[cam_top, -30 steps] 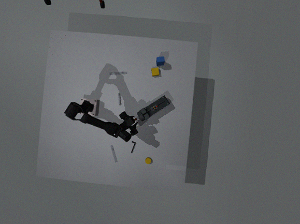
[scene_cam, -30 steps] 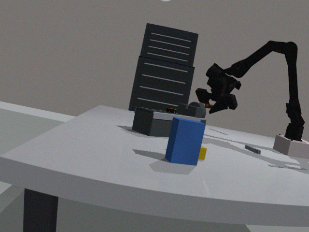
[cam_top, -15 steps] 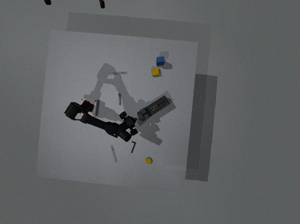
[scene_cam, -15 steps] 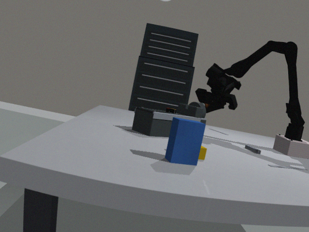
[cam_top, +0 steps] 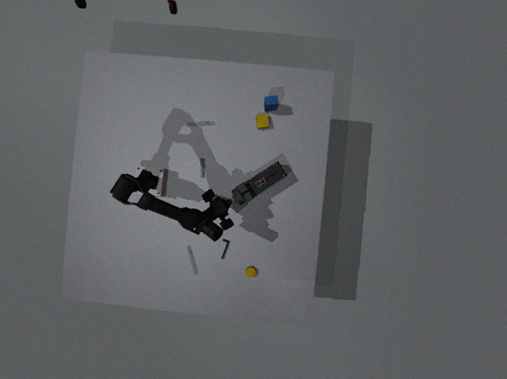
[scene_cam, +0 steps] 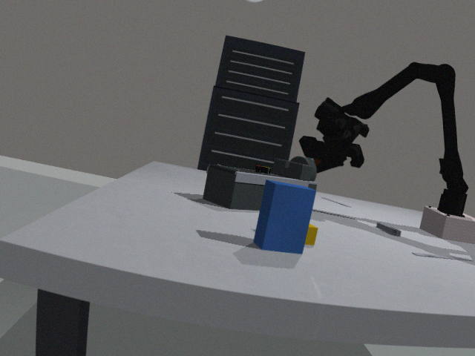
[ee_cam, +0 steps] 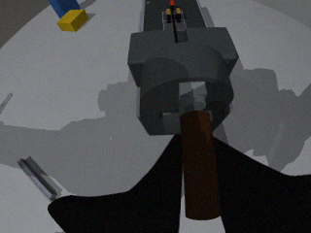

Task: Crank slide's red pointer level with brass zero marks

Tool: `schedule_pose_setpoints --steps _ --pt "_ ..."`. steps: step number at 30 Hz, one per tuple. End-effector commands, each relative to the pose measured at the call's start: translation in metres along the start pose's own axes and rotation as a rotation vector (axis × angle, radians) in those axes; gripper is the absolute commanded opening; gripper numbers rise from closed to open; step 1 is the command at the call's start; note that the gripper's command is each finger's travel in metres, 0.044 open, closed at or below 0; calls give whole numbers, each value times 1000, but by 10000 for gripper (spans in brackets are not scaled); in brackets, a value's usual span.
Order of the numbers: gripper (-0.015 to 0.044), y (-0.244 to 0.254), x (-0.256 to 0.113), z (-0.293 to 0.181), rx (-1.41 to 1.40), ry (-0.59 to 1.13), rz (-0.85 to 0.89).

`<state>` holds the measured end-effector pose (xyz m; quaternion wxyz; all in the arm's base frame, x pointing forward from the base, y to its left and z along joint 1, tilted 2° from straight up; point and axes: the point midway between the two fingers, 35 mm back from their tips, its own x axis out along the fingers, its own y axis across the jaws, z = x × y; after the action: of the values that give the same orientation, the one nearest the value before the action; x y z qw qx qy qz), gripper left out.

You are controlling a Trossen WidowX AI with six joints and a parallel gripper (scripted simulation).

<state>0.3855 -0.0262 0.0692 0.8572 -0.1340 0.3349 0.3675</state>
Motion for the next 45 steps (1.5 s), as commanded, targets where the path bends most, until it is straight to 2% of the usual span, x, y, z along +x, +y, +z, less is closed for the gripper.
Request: schedule_pose_setpoints --steps 1,45 --pt "0 -9 0 0 -8 0 -17" --pt "0 -32 19 -19 -9 0 -18"
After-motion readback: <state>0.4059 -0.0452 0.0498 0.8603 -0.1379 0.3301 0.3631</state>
